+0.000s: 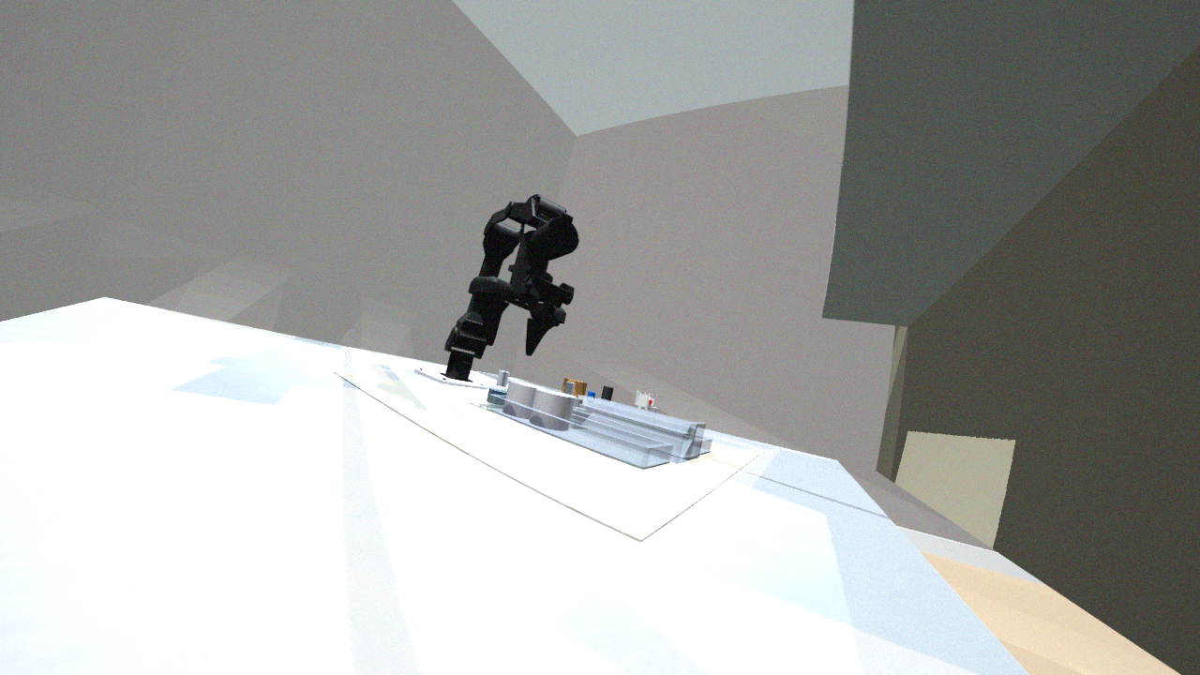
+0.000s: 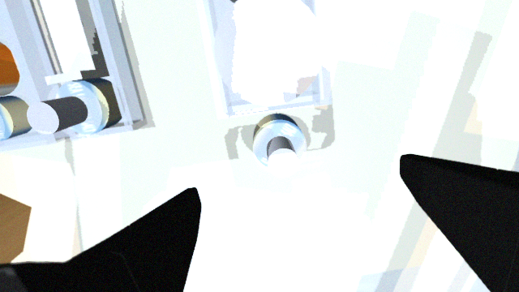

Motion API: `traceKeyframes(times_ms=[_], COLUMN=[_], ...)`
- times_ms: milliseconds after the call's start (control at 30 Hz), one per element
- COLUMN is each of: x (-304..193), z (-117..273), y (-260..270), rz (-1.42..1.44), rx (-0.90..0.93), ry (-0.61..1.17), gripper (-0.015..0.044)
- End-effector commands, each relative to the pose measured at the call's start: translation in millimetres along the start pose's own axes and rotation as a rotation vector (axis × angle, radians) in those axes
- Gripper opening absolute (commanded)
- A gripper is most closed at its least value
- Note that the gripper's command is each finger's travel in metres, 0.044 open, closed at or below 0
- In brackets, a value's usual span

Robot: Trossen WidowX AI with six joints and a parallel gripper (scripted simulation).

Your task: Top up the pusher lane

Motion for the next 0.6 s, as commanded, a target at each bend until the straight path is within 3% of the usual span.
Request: traceKeyframes(times_ms=[0,567], x=[-3.0,-4.2], z=[-19.1,-52.4], y=[2.2,3.5], rz=[-0.004,-0.004], rx=[-0.001,-0.001], ry=[0.018,0.018], gripper=[0.044,0.044])
Point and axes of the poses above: the point midway between the two fingers, 35 mm back from their tips, its own z axis back along the fingers, its own y axis across the jaws, x = y × z, the point moved 9 cm from there along z, back along the fingers, and after that the axes turned 3 degrees about -z, right-handed, at the moved point
